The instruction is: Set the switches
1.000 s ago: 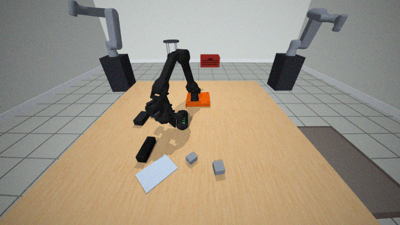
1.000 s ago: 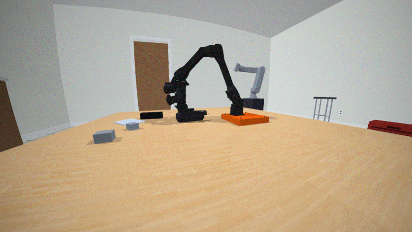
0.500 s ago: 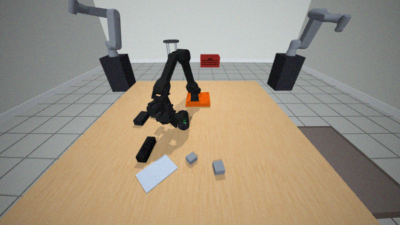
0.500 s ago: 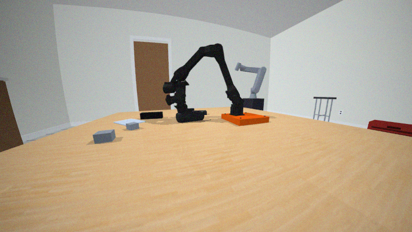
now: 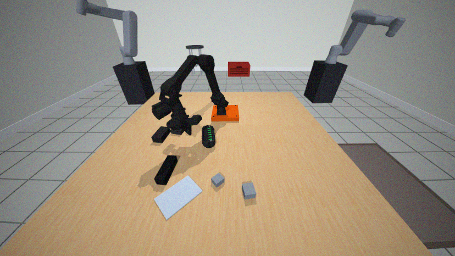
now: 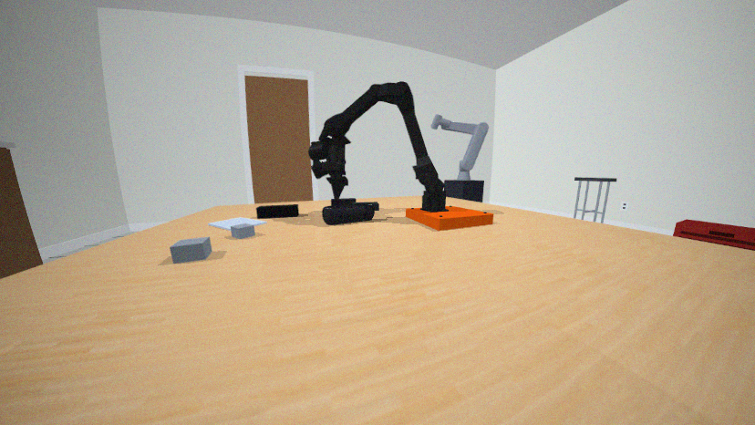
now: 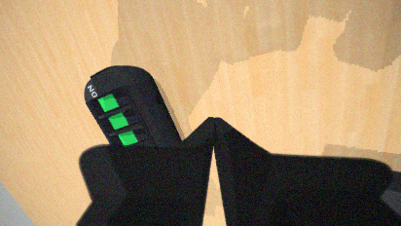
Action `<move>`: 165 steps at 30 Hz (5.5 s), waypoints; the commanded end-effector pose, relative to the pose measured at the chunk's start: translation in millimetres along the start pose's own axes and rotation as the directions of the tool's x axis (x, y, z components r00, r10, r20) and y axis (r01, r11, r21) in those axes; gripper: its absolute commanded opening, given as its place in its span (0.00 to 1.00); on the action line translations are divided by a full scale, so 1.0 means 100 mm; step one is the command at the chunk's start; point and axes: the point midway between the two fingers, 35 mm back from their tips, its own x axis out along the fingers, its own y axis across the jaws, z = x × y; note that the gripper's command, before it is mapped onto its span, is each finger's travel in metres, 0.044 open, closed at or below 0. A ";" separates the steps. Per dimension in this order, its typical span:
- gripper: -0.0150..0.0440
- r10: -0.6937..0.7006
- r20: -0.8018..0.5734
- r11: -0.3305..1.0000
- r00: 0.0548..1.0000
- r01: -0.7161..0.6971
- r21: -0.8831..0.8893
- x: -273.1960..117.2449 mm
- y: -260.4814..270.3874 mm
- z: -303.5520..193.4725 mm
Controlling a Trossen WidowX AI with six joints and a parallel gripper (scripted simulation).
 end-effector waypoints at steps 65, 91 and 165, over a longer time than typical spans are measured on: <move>0.25 -0.521 0.116 0.751 0.846 0.519 -0.408 0.84 1.05 -1.21; 0.25 -0.522 0.117 0.751 0.845 0.520 -0.408 0.81 0.97 -1.17; 0.25 -0.518 0.114 0.753 0.848 0.515 -0.410 0.42 1.08 -1.11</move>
